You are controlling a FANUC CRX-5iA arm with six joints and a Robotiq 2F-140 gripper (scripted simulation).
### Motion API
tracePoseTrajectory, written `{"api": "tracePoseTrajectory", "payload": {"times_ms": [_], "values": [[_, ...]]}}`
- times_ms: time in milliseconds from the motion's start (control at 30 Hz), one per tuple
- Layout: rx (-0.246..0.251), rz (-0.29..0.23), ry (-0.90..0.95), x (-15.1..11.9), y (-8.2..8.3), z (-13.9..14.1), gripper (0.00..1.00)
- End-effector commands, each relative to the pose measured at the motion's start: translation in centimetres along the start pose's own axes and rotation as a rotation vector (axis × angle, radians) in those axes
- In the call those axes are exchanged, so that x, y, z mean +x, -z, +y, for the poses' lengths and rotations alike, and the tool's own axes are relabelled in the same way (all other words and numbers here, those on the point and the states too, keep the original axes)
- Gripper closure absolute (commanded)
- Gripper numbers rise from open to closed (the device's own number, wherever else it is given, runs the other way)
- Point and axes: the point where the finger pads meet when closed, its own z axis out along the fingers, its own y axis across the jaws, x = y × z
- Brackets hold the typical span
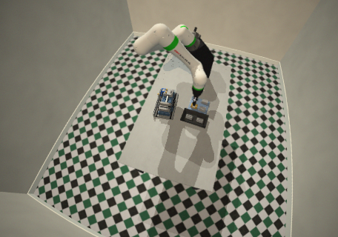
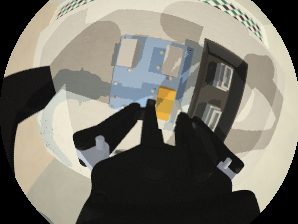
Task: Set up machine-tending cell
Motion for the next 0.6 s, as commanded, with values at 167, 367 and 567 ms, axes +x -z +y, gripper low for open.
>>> {"api": "tracePoseTrajectory", "payload": {"times_ms": [167, 367, 567], "values": [[0.0, 0.0, 0.0, 0.02, -0.01, 0.0, 1.0], [0.0, 0.0, 0.0, 0.02, -0.08, 0.0, 1.0], [0.0, 0.0, 0.0, 0.02, -0.3, 0.0, 1.0]]}}
